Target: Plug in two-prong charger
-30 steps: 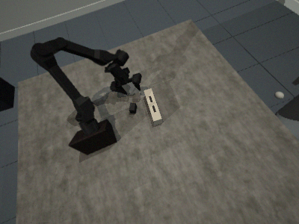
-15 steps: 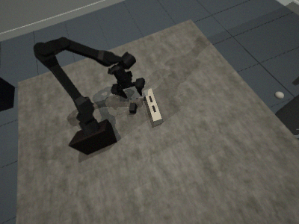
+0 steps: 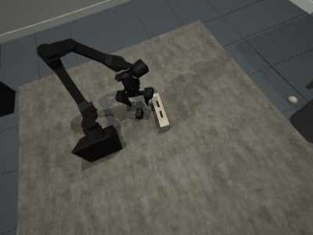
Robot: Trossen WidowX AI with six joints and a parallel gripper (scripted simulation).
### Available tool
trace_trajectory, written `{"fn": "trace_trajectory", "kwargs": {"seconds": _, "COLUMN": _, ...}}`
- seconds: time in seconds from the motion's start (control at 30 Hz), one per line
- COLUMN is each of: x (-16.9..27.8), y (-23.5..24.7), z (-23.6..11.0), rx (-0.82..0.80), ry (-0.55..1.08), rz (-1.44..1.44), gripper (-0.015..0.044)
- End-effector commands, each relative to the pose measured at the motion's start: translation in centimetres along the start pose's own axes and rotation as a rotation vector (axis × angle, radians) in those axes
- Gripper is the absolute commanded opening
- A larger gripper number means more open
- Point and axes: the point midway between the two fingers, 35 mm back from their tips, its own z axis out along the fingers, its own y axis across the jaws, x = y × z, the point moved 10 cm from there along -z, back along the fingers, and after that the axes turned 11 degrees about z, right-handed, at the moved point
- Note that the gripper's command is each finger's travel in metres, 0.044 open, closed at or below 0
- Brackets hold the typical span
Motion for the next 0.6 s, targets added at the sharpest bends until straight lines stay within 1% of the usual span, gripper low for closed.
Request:
{"fn": "trace_trajectory", "kwargs": {"seconds": 0.0, "x": 1.1, "y": -0.6, "z": 0.1, "rx": -0.046, "ry": 0.002, "rz": 0.012, "gripper": 0.044}}
{"fn": "trace_trajectory", "kwargs": {"seconds": 0.57, "x": 4.4, "y": -2.2, "z": -0.8, "rx": -0.157, "ry": -0.083, "rz": 0.036, "gripper": 0.044}}
